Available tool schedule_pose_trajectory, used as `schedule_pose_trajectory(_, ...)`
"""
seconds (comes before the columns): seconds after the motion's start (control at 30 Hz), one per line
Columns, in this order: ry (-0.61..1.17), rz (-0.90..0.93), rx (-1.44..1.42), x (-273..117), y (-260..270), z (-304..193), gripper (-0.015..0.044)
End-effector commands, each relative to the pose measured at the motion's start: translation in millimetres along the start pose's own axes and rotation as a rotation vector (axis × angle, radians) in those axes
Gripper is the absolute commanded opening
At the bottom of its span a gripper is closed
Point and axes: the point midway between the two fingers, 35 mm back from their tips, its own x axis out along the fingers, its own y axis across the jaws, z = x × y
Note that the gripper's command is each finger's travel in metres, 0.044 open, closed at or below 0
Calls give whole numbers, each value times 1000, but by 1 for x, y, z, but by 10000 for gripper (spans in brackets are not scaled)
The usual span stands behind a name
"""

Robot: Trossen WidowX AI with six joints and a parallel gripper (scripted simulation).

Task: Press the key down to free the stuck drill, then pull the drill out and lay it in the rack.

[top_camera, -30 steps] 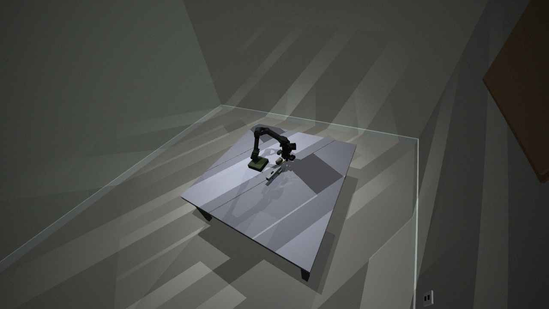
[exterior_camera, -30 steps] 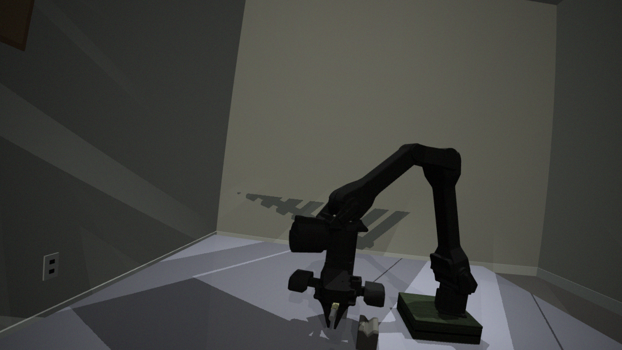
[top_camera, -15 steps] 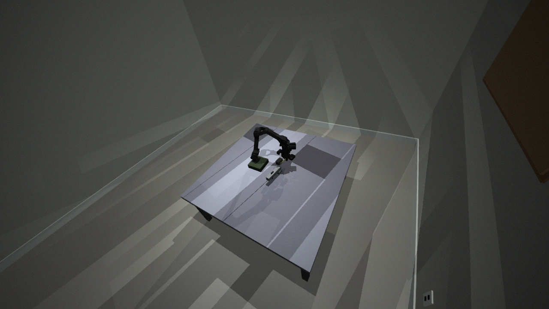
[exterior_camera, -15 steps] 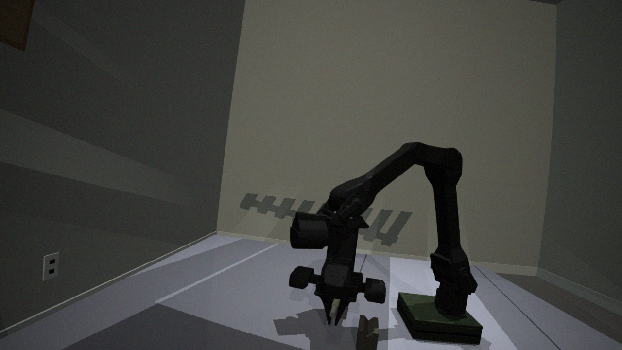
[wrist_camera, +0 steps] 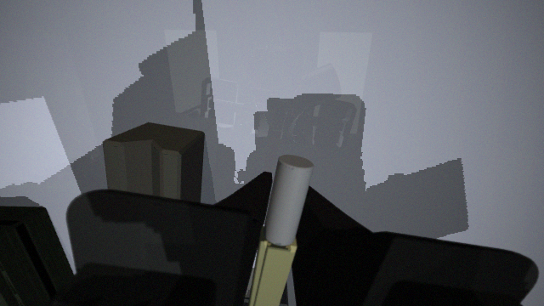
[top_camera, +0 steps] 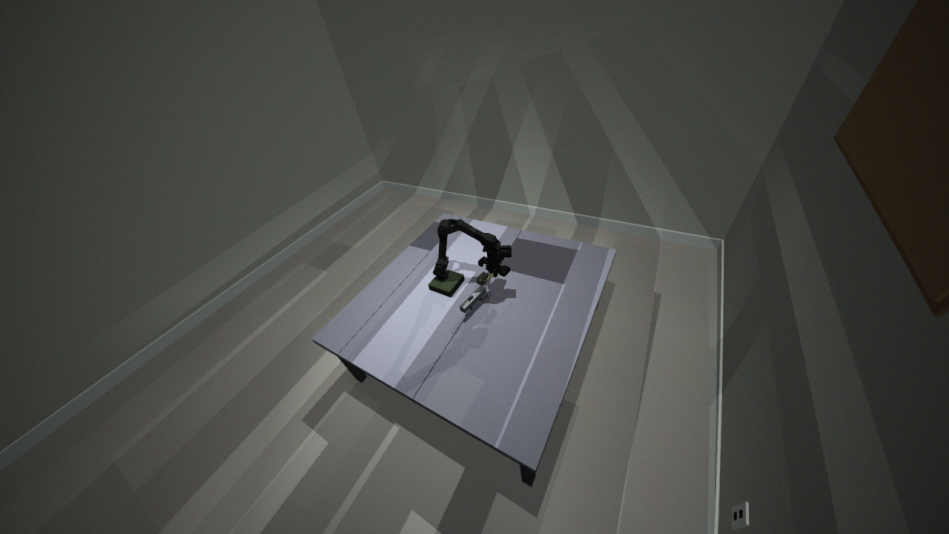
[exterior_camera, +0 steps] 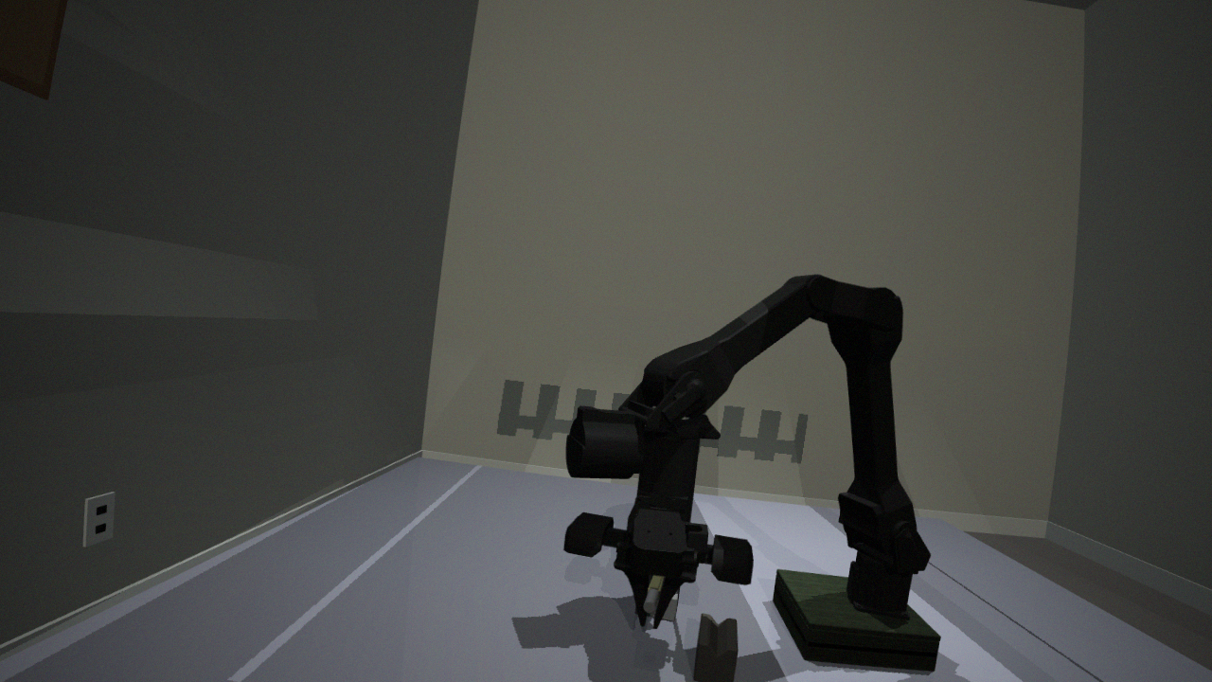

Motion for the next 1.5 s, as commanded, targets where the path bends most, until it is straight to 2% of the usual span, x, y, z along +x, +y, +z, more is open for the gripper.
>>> schedule_pose_trajectory(0.0,-5,-2,-4,-3,-1,1,0)
schedule_pose_trajectory(0.73,-5,-2,-4,-10,-1,2,0)
schedule_pose_trajectory(1.47,-6,1,-4,-8,39,11,0)
